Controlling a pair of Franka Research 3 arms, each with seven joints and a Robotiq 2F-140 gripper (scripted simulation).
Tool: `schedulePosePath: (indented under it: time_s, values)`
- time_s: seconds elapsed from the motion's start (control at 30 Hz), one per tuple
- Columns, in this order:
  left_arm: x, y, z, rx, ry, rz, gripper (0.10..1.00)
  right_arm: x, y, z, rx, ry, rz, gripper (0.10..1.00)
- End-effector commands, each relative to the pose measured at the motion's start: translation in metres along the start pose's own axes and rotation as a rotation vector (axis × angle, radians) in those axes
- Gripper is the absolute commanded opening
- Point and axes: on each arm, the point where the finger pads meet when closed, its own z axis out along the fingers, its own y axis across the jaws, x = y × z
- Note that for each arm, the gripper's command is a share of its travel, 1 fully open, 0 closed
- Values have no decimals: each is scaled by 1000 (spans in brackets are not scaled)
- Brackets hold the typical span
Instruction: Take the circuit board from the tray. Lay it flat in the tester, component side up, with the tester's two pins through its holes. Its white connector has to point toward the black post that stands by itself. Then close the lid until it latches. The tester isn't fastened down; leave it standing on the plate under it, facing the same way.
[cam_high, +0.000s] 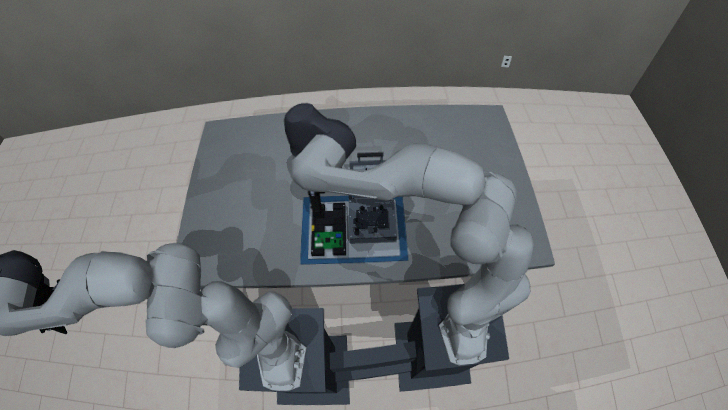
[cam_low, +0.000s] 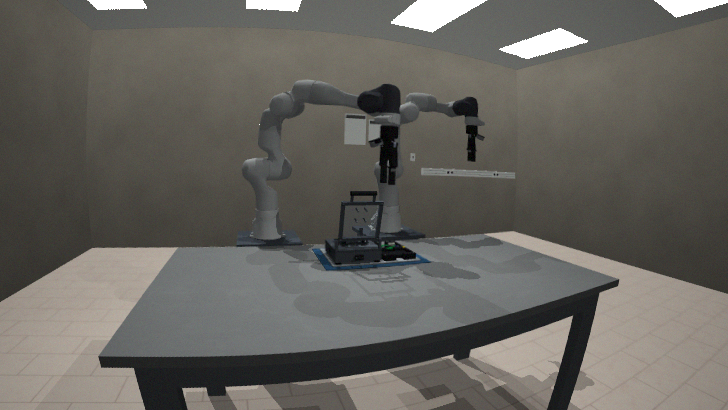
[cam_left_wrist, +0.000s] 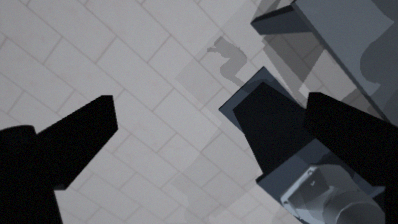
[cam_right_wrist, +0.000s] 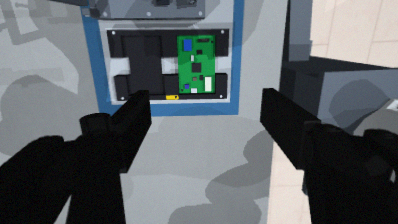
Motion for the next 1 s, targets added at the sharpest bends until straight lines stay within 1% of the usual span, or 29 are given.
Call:
schedulePosePath:
  time_s: [0.0,0.23,0.47,0.53,0.73,0.97]
  values:
    - [0,0,0,0,0,0,1000,-2,-4,4,9,-10,-1,623]
    - [0,0,0,0,0,0,1000,-3,-4,25,9,-10,-1,623]
    - [0,0,0,0,0,0,1000,-3,-5,53,9,-10,-1,623]
    - [0,0,0,0,0,0,1000,-3,-5,53,9,-10,-1,623]
    - [0,0,0,0,0,0,1000,-3,-5,83,9,-10,-1,623]
    - [0,0,0,0,0,0,1000,-4,-5,122,9,-10,-1,623]
